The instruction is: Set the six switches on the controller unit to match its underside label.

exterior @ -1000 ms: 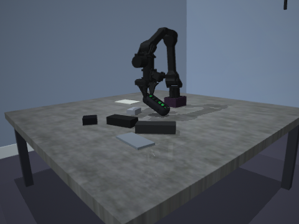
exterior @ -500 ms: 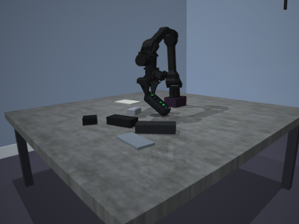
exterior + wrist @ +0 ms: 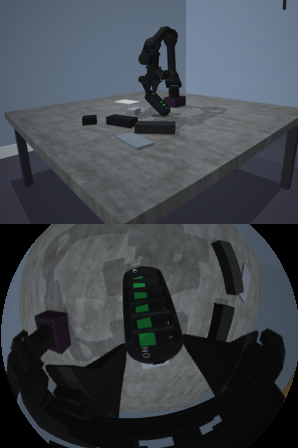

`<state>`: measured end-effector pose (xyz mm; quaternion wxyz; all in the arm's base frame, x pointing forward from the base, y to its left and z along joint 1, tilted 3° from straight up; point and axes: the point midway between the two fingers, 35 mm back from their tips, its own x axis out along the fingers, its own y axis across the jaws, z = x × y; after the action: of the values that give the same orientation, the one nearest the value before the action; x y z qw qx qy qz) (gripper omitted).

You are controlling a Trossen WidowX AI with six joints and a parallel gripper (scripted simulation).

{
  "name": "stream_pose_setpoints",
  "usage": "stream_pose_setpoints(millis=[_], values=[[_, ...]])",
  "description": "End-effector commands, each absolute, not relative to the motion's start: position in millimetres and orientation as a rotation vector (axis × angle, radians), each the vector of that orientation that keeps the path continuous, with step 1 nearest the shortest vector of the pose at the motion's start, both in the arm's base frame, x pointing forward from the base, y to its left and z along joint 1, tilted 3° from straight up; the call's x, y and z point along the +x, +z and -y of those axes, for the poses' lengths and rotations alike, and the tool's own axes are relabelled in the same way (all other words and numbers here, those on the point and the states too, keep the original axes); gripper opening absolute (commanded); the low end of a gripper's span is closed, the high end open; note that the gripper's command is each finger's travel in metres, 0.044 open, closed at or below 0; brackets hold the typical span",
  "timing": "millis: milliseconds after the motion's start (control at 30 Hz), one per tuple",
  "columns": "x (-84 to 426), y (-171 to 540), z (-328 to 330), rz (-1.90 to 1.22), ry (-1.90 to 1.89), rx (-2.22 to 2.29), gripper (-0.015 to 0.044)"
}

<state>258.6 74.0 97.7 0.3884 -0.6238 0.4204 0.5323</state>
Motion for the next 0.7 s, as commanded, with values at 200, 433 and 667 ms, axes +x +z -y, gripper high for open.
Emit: stream_pose_setpoints(millis=[200, 433, 667], values=[[254, 101, -87, -1.067, 1.354, -1.595, 0.0336], [252, 103, -92, -1.076, 1.344, -1.607, 0.0336], [250, 105, -97, -1.085, 1.334, -1.619, 0.0336]])
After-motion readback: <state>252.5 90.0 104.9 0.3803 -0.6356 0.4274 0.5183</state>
